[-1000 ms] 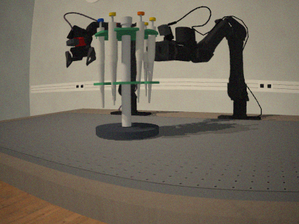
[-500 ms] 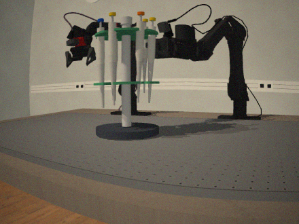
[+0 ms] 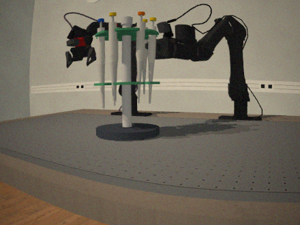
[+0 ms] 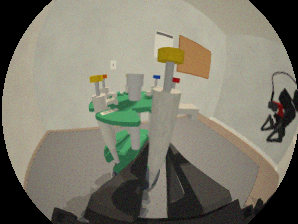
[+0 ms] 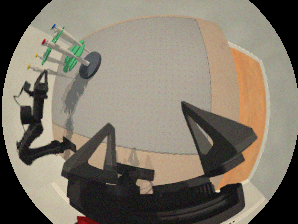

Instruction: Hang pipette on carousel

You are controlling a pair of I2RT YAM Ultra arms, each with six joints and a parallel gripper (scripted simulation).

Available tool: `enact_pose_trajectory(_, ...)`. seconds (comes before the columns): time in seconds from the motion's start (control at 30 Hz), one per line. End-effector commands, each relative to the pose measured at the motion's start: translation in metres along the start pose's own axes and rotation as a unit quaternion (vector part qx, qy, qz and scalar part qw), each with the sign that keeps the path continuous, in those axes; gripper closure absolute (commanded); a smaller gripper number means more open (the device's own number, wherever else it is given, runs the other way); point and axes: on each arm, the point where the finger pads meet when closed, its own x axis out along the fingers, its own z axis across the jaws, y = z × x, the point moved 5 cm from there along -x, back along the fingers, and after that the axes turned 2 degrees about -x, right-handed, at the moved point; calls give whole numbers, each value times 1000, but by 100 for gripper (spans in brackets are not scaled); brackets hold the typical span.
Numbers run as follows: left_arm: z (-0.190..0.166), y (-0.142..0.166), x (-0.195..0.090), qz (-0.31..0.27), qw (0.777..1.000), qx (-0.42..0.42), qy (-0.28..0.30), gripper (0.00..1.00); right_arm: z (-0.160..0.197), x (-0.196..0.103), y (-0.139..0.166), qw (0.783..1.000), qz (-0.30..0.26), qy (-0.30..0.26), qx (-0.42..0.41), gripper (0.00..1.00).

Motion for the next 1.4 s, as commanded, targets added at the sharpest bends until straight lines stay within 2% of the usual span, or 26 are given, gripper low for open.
enact_pose_trajectory(0.0,1,-32,1,-44,999,-10,1,88,-2,-6,-7,1000,-18,7,-13,0)
enact_pose_trajectory(1.13,1,-32,1,-44,999,-10,1,88,-2,-6,-7,1000,-18,7,-13,0)
enact_pose_trajectory(1.2,2,-15,8,-27,1000,-7,0,88,-2,-6,-7,1000,-18,7,-13,0)
enact_pose_trajectory(1.37,3,-12,10,-27,1000,-7,-1,88,-2,-6,-7,1000,-18,7,-13,0)
